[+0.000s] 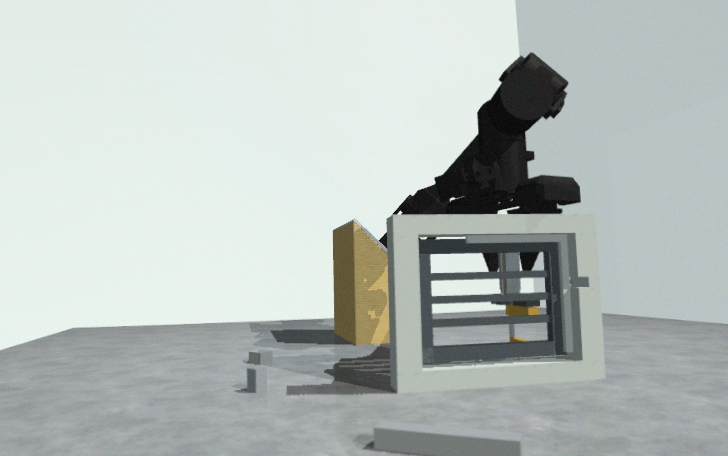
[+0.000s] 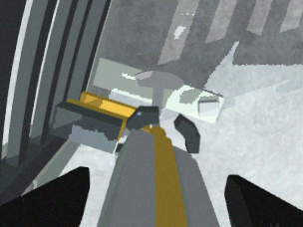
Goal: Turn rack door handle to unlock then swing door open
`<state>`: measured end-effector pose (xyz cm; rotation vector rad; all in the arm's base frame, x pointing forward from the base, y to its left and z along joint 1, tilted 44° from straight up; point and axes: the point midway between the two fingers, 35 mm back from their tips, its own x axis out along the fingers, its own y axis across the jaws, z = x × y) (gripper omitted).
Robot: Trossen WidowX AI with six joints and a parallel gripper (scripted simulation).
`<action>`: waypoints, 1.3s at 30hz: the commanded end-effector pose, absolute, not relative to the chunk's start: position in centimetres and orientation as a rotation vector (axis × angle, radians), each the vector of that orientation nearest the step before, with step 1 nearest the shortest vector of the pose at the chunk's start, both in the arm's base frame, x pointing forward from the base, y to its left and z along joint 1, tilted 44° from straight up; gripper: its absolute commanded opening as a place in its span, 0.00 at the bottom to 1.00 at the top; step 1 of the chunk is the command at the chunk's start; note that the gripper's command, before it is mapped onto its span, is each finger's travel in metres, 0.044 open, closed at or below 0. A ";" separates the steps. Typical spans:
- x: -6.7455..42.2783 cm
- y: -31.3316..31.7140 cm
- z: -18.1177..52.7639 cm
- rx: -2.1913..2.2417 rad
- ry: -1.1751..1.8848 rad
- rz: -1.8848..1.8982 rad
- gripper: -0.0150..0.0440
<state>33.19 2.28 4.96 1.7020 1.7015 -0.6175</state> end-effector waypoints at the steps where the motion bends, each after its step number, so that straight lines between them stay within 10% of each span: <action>1: 33.2 2.2 5.0 1.941 1.662 -0.970 0.75; 14: 33.2 2.2 5.0 1.988 1.648 -1.045 0.75; 22: 33.2 2.2 5.0 1.988 1.648 -1.045 0.39; 39: 32.9 2.2 4.9 1.943 1.661 -0.974 0.29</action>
